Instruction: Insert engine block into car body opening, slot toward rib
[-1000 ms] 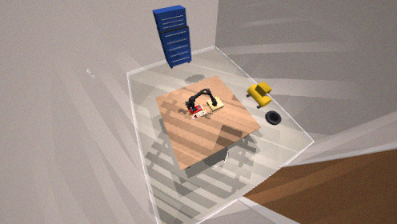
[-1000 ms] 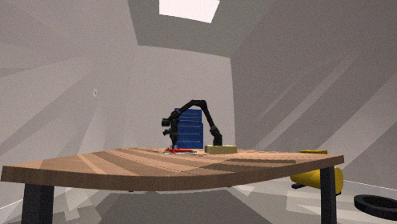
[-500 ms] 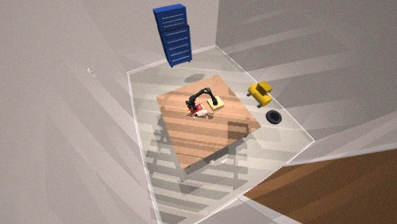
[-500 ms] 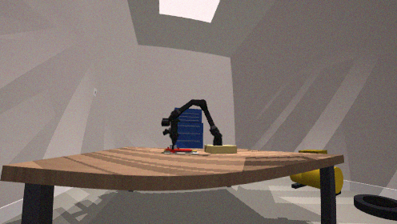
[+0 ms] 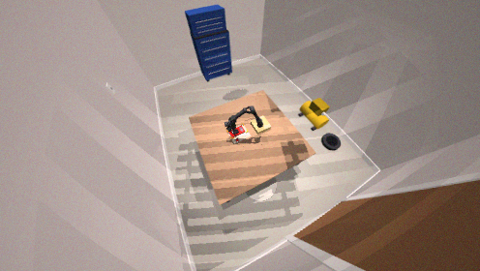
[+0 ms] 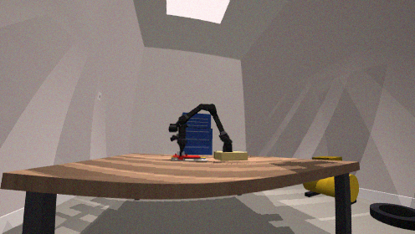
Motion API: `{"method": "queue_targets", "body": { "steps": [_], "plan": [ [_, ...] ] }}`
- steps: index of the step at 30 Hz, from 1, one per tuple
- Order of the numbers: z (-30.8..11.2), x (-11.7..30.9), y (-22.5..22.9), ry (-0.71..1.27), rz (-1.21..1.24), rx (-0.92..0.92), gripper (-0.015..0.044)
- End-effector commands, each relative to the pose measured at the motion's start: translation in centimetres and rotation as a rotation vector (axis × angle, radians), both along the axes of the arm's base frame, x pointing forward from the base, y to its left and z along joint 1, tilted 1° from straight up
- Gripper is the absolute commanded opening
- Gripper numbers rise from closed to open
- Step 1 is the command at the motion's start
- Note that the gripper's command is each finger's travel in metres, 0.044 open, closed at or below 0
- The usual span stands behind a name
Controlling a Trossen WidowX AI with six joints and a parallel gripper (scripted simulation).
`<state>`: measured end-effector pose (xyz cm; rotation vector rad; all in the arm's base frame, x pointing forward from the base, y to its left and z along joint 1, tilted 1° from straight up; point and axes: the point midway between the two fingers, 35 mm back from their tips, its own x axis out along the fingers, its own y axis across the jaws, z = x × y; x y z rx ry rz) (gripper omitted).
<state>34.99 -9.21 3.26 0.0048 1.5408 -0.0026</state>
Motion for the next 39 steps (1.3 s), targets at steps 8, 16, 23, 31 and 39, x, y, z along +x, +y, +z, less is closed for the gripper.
{"method": "queue_targets", "body": {
  "steps": [8,16,23,31,39],
  "plan": [
    [-0.27,-0.08,-0.03,0.005,0.002,-0.004,0.0160],
    [-0.34,-0.08,-0.03,0.005,0.000,-0.003,0.0160],
    [-0.41,-0.08,-0.03,0.005,-0.001,-0.003,0.0160],
    [-0.48,-0.08,-0.03,0.005,-0.002,-0.003,0.0160],
    [-0.56,-0.08,-0.03,0.005,-0.004,-0.003,0.0160]
  ]
}}
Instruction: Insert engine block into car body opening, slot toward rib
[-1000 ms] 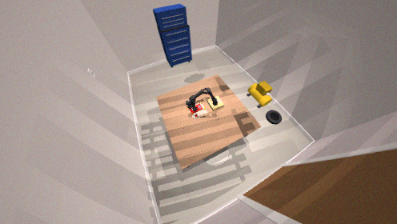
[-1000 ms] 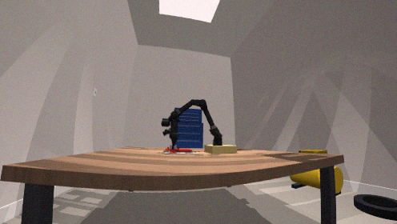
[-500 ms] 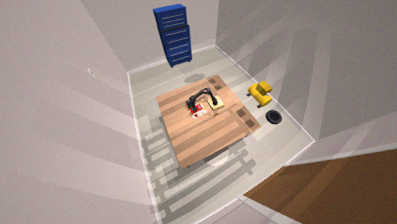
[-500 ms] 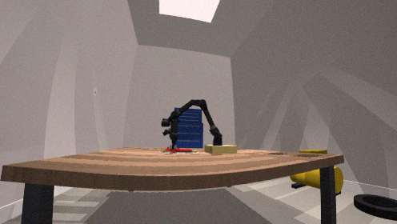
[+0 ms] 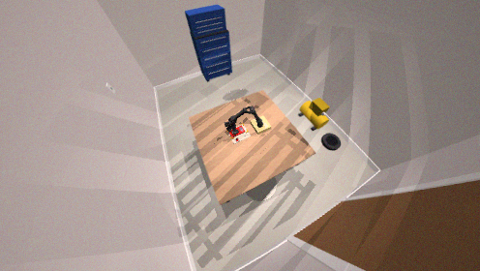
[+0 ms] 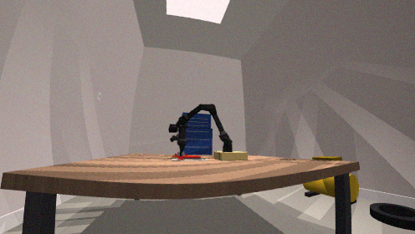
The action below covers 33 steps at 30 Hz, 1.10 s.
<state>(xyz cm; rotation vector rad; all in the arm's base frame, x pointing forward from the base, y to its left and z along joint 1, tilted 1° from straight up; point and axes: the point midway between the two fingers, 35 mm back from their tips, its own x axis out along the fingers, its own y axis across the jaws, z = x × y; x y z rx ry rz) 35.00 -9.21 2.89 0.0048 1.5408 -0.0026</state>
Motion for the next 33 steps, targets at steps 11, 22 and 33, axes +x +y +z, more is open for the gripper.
{"method": "queue_targets", "body": {
  "steps": [11,22,33],
  "plan": [
    [-0.30,-0.08,-0.03,0.005,-0.005,-0.003,0.0160],
    [-0.40,-0.07,-0.04,0.005,-0.005,-0.003,0.0160],
    [-0.50,-0.07,-0.04,0.005,-0.005,-0.003,0.0160]
  ]
}}
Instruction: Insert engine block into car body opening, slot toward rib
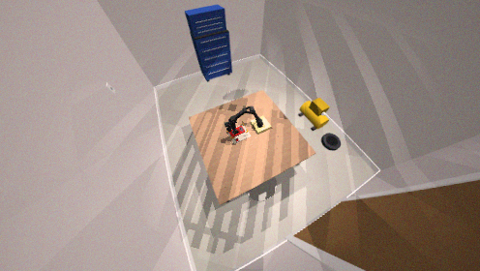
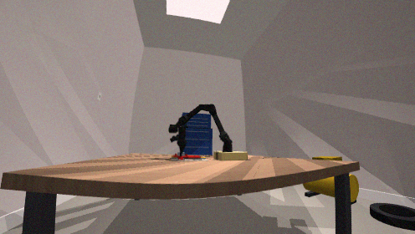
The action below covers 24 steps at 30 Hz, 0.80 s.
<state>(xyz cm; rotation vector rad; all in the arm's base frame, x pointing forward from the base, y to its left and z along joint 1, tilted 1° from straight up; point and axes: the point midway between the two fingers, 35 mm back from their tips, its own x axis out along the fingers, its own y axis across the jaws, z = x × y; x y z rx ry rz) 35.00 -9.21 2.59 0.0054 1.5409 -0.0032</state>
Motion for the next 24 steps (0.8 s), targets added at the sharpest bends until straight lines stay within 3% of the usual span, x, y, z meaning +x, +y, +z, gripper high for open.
{"method": "queue_targets", "body": {
  "steps": [1,14,24],
  "plan": [
    [-0.20,-0.08,-0.04,0.005,-0.004,-0.003,0.0160],
    [-0.32,-0.08,-0.03,0.005,-0.003,-0.003,0.0160],
    [-0.13,0.00,0.00,0.000,0.000,0.000,0.0422]
  ]
}}
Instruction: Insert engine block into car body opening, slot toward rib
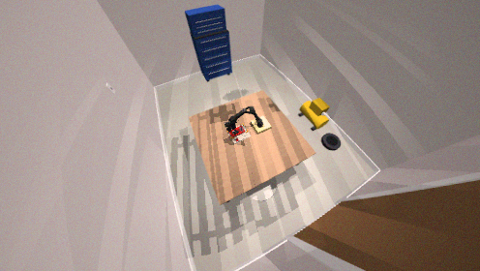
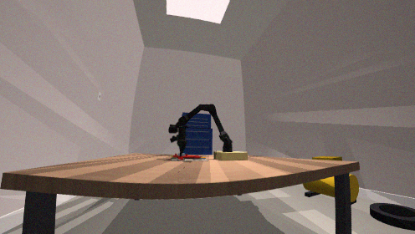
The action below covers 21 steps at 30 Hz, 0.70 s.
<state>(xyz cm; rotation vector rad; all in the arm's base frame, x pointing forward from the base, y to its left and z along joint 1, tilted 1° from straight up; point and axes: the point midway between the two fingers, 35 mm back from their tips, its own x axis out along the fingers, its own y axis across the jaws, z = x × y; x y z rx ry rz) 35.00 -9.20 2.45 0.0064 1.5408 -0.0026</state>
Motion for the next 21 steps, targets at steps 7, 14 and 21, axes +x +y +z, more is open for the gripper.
{"method": "queue_targets", "body": {
  "steps": [7,14,21],
  "plan": [
    [0.0,0.0,0.0,0.000,0.000,-0.001,0.0440],
    [0.0,0.0,0.0,0.000,0.000,-0.001,0.0440],
    [1.2,-0.1,0.0,0.005,-0.003,-0.004,0.0440]
  ]
}}
